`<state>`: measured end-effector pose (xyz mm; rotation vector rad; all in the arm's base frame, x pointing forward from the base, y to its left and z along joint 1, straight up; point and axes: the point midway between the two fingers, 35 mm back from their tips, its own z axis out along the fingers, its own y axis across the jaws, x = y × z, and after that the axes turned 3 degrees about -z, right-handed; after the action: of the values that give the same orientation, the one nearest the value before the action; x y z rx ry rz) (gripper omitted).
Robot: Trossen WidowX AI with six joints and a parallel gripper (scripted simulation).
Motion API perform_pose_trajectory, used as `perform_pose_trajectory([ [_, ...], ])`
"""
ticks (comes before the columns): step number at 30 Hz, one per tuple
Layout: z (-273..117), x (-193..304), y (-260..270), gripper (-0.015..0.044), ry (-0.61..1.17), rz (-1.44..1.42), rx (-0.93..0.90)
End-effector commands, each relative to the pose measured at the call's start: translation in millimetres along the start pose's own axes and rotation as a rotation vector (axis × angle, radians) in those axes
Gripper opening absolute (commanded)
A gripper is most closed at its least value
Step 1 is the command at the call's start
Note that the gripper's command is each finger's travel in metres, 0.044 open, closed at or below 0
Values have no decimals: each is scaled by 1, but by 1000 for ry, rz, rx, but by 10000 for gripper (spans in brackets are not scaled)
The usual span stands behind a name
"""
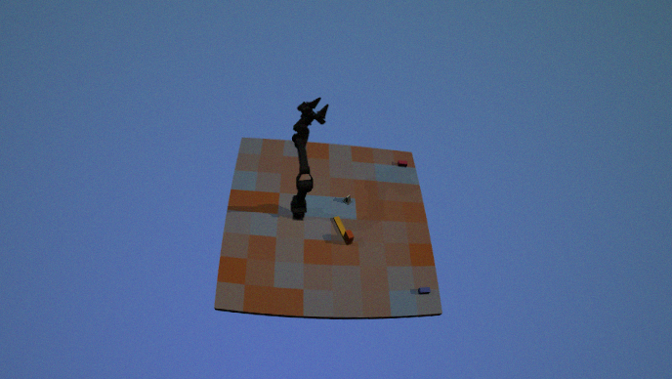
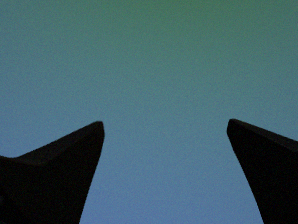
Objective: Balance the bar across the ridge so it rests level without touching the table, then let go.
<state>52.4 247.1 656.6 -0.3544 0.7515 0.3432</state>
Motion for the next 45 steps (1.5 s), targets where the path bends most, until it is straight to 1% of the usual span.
perform_pose_trajectory([
  [1,0,1,0,374,0,-5,-1],
  [3,3,5,3,321,4,-44,-6],
  [4,5,8,5,315,7,-74,-10],
  [10,16,30,15,315,31,-249,-36],
  [21,32,66,11,315,78,-466,-48],
  [31,48,118,14,315,161,-739,-124],
  [45,60,198,-2,315,316,-1057,-245],
])
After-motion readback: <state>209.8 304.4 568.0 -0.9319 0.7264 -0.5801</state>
